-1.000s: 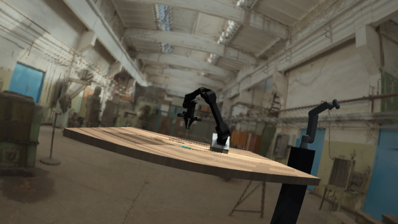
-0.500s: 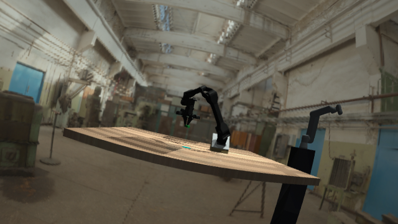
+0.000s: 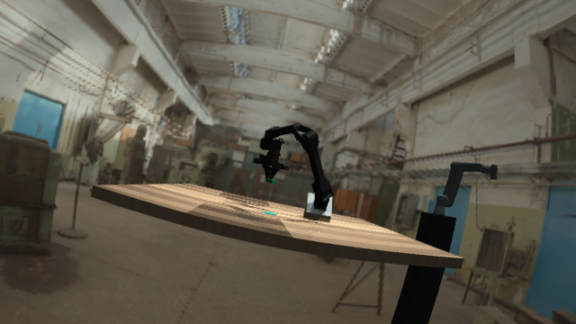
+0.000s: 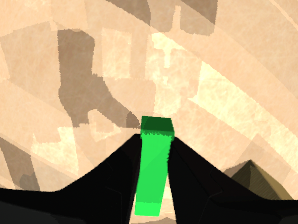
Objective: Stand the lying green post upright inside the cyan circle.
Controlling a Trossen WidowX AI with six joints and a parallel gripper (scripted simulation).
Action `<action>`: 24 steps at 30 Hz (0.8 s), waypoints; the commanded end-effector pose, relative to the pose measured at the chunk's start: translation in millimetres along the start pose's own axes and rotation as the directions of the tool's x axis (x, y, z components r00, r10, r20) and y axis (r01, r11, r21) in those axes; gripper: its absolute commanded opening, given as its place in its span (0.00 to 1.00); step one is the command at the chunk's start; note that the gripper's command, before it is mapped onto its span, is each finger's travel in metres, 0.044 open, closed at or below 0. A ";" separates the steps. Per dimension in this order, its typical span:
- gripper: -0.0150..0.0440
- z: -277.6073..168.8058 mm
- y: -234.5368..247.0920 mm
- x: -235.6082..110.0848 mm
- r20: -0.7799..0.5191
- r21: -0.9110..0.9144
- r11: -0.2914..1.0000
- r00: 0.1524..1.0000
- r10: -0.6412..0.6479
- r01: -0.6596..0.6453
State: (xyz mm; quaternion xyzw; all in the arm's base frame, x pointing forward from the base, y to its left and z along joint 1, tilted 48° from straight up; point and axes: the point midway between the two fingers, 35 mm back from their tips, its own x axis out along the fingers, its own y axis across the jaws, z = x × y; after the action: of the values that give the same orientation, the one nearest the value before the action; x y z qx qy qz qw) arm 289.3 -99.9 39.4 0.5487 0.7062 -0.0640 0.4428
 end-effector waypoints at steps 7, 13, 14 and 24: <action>0.29 -27.2 16.1 -2.8 -0.004 -0.082 0.997 1.000 0.005 -0.005; 0.29 -44.2 24.9 -4.2 -0.004 -0.132 0.991 1.000 0.006 -0.006; 0.29 -47.0 26.2 -4.4 -0.005 -0.141 0.990 1.000 0.006 -0.007; 0.29 -76.0 38.4 -5.7 -0.007 -0.225 0.974 1.000 0.009 -0.010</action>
State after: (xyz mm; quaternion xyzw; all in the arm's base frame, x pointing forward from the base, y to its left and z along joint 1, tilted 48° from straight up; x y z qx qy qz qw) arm 281.5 -51.5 98.3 0.5026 0.7079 0.0102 0.4961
